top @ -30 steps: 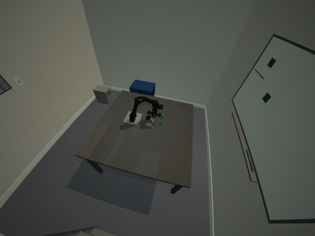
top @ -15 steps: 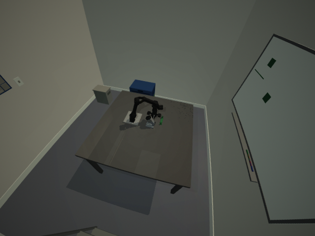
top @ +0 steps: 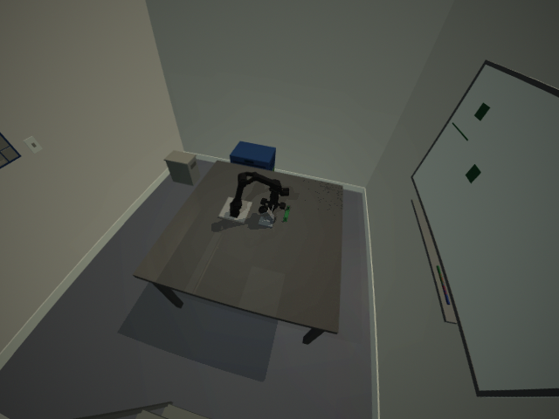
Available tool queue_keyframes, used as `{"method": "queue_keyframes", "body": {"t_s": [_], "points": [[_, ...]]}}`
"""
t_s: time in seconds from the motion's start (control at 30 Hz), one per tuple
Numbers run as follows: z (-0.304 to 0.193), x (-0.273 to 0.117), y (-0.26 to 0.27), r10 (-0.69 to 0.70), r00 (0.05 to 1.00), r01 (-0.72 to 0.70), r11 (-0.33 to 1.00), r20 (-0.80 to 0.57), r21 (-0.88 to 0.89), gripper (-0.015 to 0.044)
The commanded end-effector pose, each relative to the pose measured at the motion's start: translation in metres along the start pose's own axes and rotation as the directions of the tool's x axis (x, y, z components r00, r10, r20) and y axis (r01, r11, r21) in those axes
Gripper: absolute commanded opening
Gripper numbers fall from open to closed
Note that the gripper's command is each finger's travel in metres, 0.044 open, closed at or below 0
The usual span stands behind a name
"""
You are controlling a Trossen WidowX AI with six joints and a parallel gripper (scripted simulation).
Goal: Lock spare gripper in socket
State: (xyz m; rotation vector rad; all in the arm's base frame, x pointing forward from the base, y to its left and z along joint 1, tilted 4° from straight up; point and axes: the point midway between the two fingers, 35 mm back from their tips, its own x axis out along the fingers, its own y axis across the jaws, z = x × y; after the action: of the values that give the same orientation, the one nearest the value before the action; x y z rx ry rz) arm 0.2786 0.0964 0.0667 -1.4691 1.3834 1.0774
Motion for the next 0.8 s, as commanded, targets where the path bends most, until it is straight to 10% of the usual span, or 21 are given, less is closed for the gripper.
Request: {"method": "queue_keyframes", "body": {"t_s": [0.0, 0.77], "points": [[-0.003, 0.000, 0.000, -0.002, 1.000, 0.002, 1.000, -0.001, -0.004, 0.0000], [-0.017, 0.004, -0.001, 0.007, 1.000, -0.007, 1.000, 0.000, -0.007, 0.0000]]}}
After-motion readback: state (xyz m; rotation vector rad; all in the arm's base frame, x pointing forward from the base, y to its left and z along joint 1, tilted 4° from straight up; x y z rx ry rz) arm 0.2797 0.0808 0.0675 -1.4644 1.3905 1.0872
